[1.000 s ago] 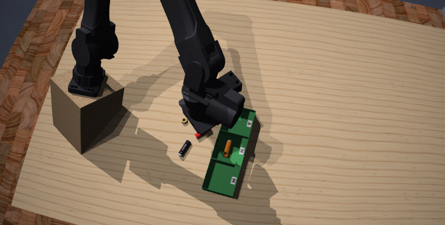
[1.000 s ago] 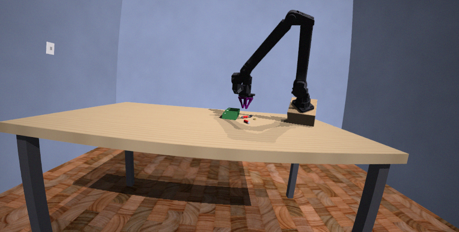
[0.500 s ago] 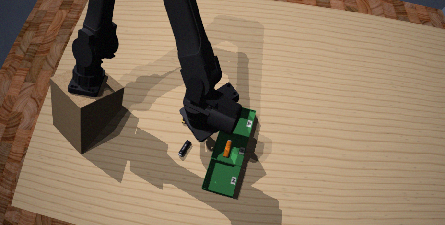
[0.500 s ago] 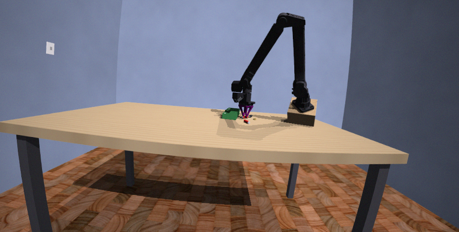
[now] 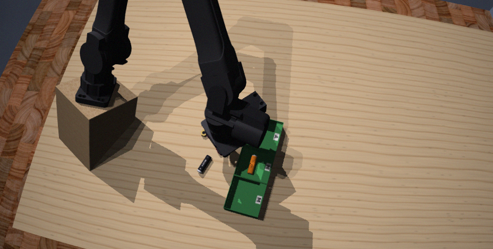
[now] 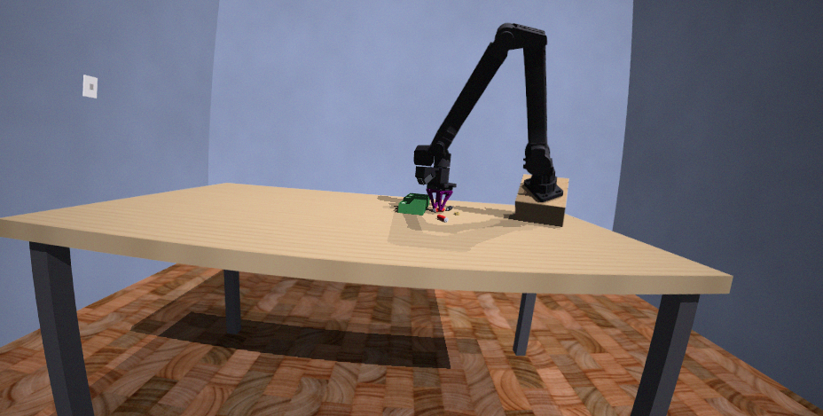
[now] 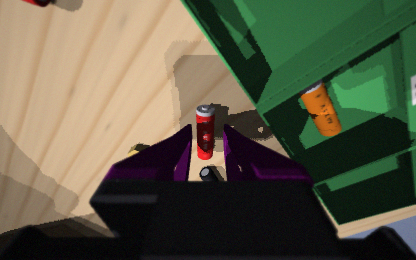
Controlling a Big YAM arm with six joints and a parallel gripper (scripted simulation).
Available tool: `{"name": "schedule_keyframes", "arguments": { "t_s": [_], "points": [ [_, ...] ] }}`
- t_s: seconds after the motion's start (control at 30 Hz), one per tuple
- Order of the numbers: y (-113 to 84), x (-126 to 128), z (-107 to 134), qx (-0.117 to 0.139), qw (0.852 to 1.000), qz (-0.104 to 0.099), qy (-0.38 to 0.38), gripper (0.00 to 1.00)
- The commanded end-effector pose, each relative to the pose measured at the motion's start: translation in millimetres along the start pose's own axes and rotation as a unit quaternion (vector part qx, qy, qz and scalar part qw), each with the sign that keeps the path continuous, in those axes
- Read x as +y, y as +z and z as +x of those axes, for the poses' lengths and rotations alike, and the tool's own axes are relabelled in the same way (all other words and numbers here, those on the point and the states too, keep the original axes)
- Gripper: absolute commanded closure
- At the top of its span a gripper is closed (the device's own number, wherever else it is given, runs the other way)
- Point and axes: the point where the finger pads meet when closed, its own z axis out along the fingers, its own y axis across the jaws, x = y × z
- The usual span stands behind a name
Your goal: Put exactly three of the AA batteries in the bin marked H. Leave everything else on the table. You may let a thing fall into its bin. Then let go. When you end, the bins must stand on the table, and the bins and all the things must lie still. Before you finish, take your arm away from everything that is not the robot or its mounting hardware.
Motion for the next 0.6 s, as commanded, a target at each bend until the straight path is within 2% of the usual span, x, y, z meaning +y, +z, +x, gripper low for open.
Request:
{"name": "schedule_keyframes", "arguments": {
  "t_s": [0.0,0.27,0.47,0.5,0.57],
  "points": [
    [8.6,3.6,3.0,0.003,1.0,-0.005,0.005,0.72],
    [10.4,3.9,6.6,0.003,1.0,-0.004,0.006,0.72],
    [9.4,-0.7,-0.1,0.001,1.0,-0.002,0.002,0.72],
    [9.4,-0.7,0.0,0.001,1.0,-0.002,0.002,0.91],
    [9.4,-0.7,0.0,0.001,1.0,-0.002,0.002,0.91]
  ]
}}
